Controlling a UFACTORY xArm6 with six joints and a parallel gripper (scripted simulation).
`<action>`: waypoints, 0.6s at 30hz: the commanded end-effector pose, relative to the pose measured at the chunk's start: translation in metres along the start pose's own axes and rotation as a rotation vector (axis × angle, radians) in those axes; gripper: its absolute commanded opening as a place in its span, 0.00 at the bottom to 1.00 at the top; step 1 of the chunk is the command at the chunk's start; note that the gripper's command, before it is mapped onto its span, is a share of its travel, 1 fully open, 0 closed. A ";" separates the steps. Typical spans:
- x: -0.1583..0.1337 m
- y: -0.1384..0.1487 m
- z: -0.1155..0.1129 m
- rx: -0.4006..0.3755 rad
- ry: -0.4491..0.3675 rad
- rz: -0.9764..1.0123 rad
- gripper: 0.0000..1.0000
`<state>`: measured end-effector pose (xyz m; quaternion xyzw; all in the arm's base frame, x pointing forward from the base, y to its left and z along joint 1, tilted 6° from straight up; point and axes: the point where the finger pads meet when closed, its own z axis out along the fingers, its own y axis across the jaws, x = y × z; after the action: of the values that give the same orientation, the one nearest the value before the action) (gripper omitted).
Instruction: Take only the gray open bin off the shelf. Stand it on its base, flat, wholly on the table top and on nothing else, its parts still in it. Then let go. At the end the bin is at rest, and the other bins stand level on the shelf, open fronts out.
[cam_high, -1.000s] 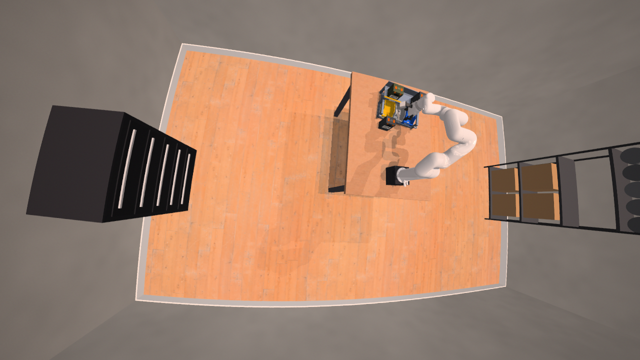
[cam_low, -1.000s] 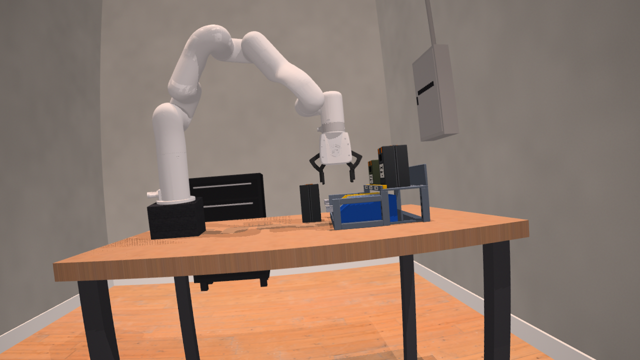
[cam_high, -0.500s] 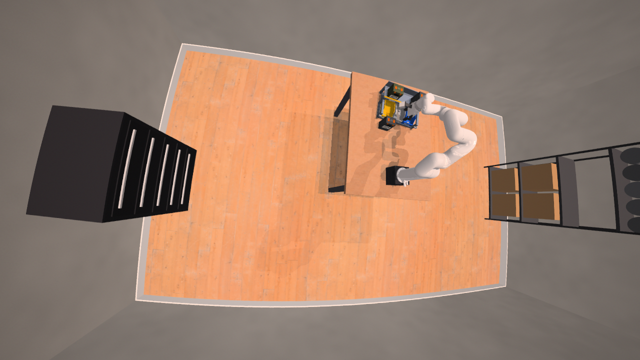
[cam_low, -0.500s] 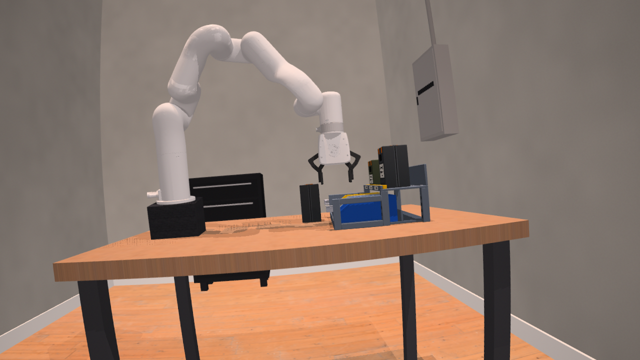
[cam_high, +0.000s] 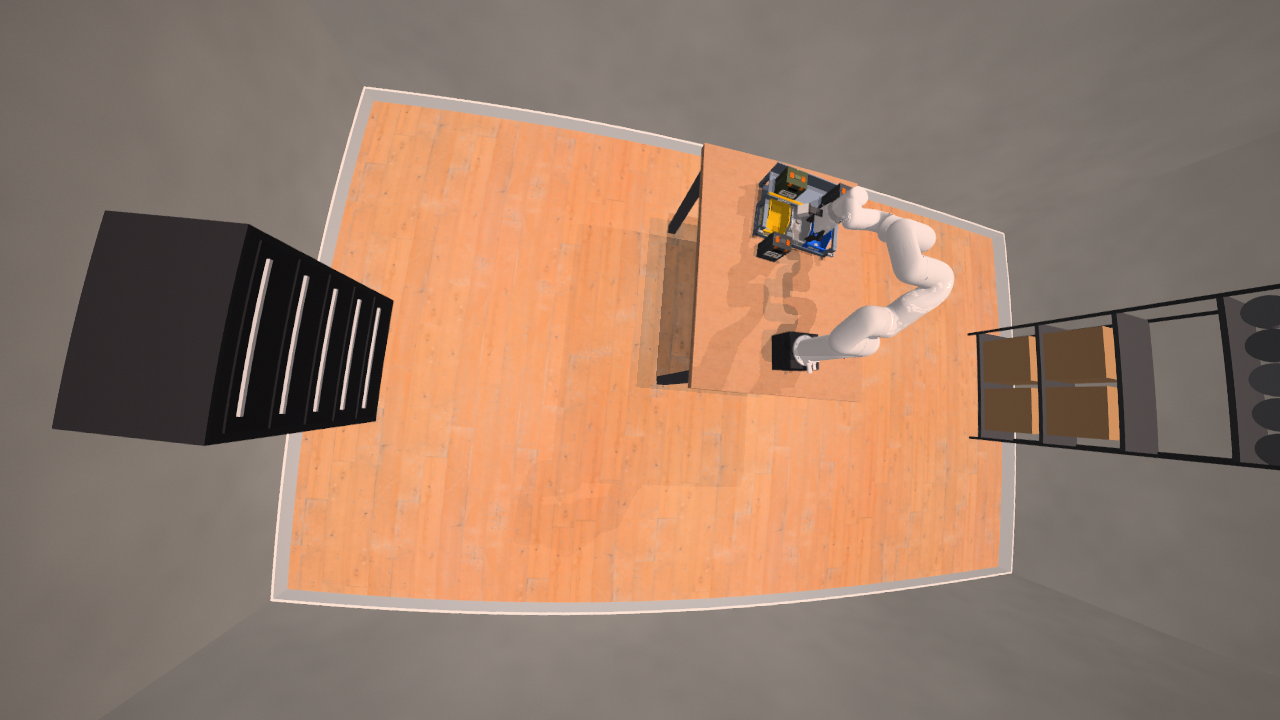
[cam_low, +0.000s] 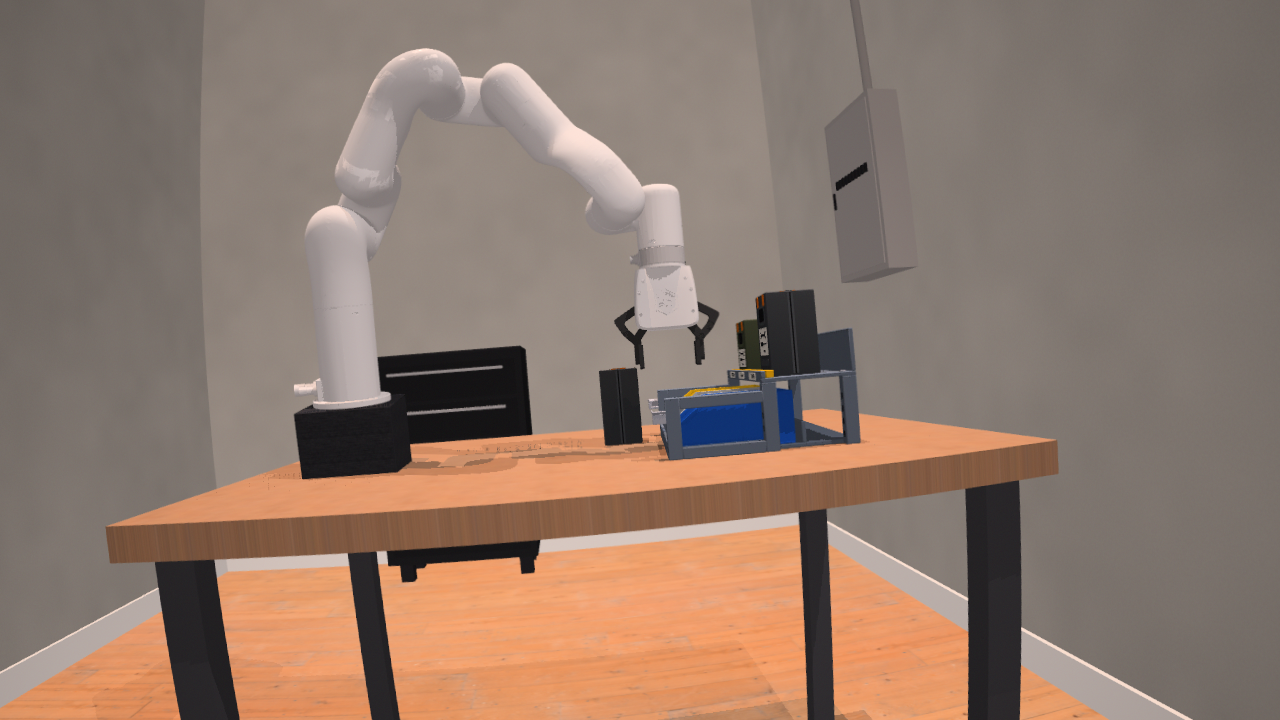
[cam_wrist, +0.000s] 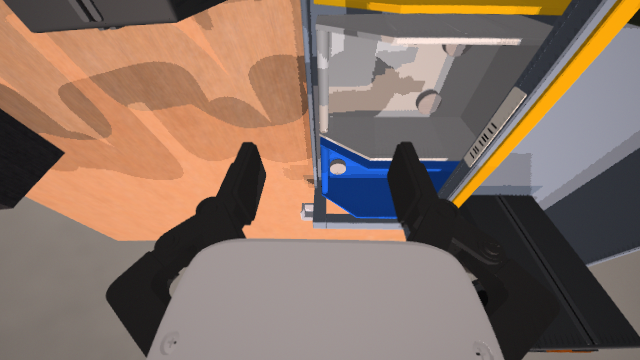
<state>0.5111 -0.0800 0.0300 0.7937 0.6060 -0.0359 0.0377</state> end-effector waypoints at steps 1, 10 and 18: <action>0.000 0.002 -0.002 -0.005 0.001 0.000 1.00; 0.002 0.000 -0.002 -0.005 0.001 0.000 1.00; 0.002 0.000 -0.002 -0.005 0.001 0.000 1.00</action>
<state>0.5100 -0.0774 0.0298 0.7937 0.6060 -0.0359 0.0377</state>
